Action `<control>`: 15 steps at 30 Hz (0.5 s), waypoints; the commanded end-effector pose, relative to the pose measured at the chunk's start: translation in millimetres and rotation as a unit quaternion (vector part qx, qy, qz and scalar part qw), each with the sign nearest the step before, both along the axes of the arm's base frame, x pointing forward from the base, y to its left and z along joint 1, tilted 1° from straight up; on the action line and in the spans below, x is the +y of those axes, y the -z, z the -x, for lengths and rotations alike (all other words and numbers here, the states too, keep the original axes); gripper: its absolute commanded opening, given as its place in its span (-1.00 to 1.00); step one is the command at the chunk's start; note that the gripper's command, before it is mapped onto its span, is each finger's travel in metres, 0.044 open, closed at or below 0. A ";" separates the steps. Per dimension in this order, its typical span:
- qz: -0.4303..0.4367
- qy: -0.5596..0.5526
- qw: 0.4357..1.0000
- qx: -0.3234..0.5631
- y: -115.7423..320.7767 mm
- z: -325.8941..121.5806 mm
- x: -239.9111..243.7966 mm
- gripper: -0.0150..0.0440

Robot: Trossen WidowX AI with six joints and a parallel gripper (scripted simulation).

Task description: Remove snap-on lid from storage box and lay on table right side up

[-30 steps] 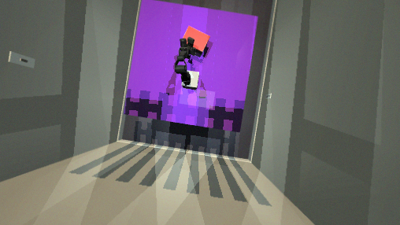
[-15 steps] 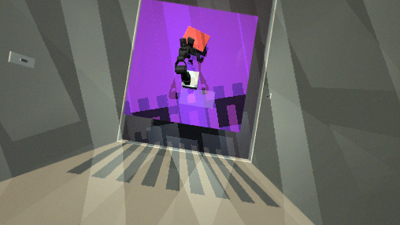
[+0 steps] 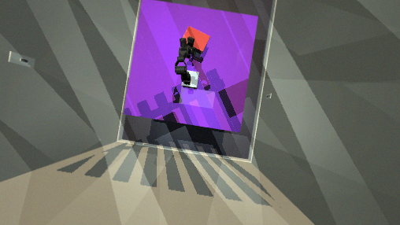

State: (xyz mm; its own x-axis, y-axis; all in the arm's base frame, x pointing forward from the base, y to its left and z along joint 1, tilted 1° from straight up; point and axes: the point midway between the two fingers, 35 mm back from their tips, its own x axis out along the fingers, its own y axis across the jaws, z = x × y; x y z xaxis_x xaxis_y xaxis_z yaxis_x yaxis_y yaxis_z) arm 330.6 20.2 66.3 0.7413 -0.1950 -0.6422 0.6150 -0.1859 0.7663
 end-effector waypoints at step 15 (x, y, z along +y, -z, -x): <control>-0.001 0.000 1.000 -0.005 -7.8 0.2 -0.2 -0.49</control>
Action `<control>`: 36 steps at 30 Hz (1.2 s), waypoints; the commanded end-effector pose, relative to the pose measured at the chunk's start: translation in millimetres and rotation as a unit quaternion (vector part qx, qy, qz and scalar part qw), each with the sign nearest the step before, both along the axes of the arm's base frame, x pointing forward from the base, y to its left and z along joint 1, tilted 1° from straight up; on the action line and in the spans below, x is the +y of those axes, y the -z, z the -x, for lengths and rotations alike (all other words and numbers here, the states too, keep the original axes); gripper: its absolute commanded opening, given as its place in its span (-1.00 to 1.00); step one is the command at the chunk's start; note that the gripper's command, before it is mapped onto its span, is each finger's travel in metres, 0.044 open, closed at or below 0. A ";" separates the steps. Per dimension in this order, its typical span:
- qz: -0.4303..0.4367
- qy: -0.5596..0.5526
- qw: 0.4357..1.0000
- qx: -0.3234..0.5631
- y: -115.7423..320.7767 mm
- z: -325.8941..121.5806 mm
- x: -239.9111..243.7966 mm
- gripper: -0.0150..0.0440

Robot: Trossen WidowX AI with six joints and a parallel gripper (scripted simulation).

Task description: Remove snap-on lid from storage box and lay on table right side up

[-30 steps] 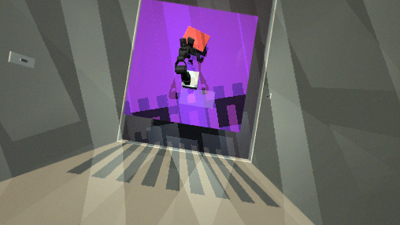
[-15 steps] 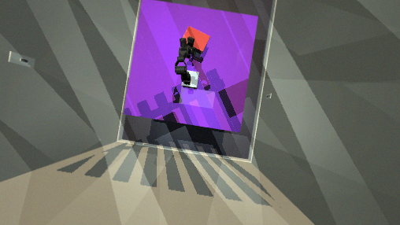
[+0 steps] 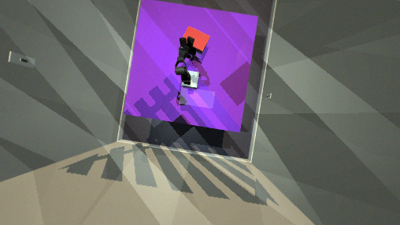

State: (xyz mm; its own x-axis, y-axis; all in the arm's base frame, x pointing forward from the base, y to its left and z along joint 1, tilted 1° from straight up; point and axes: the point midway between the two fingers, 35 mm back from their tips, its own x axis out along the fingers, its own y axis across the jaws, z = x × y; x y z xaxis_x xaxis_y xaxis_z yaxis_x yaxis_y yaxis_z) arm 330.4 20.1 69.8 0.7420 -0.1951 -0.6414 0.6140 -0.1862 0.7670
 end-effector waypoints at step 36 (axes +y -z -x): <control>0.000 0.000 1.000 -0.001 -2.2 -2.5 -0.6 -0.49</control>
